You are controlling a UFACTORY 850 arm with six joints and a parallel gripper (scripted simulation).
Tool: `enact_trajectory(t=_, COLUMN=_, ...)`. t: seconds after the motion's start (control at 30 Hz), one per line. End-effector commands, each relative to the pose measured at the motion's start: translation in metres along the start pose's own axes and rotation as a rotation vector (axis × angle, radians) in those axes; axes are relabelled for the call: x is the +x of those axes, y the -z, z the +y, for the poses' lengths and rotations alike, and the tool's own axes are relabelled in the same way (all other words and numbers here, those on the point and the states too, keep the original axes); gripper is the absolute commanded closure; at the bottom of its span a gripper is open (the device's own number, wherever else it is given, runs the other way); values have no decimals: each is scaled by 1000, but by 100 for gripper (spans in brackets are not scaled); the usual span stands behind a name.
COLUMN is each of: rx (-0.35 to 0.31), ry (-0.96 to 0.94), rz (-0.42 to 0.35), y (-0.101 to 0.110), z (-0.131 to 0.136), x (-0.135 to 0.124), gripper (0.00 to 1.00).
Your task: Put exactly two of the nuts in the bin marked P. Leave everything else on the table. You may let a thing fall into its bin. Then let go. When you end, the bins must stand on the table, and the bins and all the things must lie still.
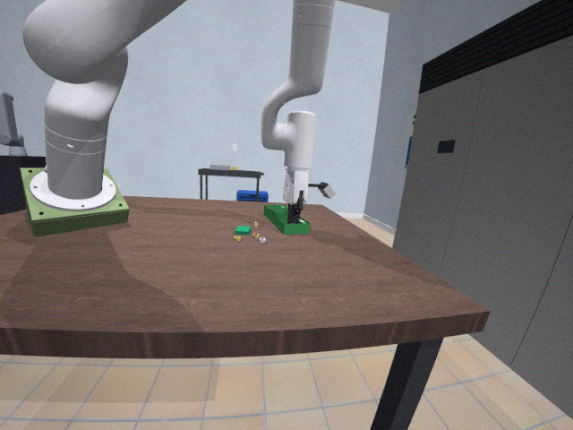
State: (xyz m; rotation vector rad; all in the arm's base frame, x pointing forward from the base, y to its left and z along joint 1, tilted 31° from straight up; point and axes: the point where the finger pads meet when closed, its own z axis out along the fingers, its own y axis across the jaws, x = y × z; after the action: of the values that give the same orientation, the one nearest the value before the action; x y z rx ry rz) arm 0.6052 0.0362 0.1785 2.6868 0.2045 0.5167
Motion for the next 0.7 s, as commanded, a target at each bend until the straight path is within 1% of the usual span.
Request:
enact_trajectory(t=0.0, rx=0, ry=0, rz=2, y=1, z=0, x=1, gripper=93)
enact_trajectory(t=0.27, rx=0, ry=0, rz=2, y=6, z=0, x=1, gripper=93)
enact_trajectory(t=0.67, rx=0, ry=0, rz=2, y=22, z=0, x=1, gripper=93)
